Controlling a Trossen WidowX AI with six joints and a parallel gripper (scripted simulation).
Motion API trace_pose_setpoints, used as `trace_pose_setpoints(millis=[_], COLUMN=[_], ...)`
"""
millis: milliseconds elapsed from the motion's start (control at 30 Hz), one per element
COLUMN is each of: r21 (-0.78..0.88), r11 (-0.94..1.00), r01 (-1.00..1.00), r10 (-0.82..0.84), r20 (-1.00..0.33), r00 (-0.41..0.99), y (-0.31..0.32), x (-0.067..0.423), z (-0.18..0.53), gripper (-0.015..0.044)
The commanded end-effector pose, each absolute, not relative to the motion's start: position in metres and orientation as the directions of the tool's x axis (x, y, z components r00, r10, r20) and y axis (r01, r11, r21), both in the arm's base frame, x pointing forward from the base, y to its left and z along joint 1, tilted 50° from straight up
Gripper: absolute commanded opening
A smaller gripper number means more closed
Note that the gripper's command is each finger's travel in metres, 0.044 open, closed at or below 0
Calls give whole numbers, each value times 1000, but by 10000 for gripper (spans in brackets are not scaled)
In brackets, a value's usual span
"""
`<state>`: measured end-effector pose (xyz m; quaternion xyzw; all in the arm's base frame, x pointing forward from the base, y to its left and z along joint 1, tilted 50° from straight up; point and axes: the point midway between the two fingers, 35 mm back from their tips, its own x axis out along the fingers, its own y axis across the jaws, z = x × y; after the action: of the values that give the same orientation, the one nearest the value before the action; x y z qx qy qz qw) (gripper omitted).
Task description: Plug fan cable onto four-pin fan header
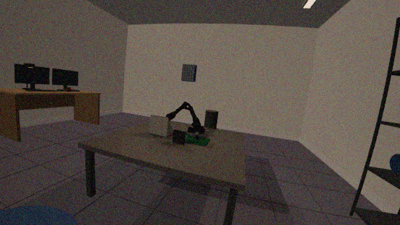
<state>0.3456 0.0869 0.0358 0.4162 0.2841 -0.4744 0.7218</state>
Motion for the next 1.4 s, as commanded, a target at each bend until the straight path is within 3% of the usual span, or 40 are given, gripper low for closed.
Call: trace_pose_setpoints(millis=[0,633,1367], r21=[338,327,46], r11=[200,201,285], r01=[919,923,957], r10=[-450,-441,-58], r20=[-802,-811,-996], r00=[393,383,66], y=[88,89,75], x=[343,320,312], z=[49,95,52], gripper=[205,205,205])
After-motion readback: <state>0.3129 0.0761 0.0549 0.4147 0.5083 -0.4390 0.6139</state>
